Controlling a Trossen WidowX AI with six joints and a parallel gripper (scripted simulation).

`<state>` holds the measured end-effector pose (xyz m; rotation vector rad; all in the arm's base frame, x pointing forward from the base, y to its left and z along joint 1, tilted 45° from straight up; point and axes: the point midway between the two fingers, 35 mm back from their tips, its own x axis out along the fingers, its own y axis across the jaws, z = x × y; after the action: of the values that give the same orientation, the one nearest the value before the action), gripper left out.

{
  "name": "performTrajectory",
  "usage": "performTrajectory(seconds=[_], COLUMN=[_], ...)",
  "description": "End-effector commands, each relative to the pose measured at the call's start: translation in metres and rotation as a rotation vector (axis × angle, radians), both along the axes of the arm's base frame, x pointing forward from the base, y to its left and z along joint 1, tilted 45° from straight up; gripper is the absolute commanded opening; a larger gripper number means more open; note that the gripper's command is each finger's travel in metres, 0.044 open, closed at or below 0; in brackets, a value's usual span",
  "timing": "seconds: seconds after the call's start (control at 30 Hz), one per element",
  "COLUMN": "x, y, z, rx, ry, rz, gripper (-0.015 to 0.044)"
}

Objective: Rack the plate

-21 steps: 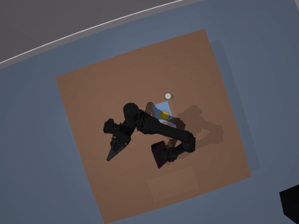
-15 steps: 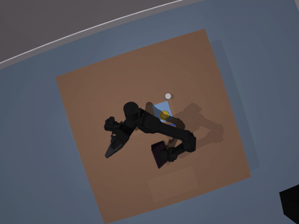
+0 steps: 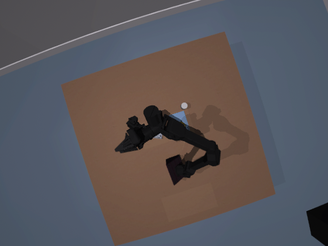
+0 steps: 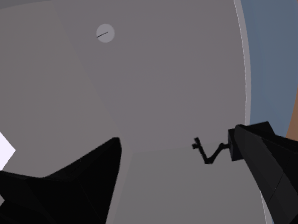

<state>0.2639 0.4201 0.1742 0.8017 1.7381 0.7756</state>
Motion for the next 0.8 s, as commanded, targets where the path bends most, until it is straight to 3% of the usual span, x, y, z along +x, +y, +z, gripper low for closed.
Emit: performTrajectory(seconds=[0.0,0.77], x=[0.008,0.038], y=[-0.016,-0.179], z=[-0.006,-0.046], rx=[-0.076,-0.76], ry=[-0.048,-0.28], rz=[-0.047,-0.204], gripper=[0.04,0.04])
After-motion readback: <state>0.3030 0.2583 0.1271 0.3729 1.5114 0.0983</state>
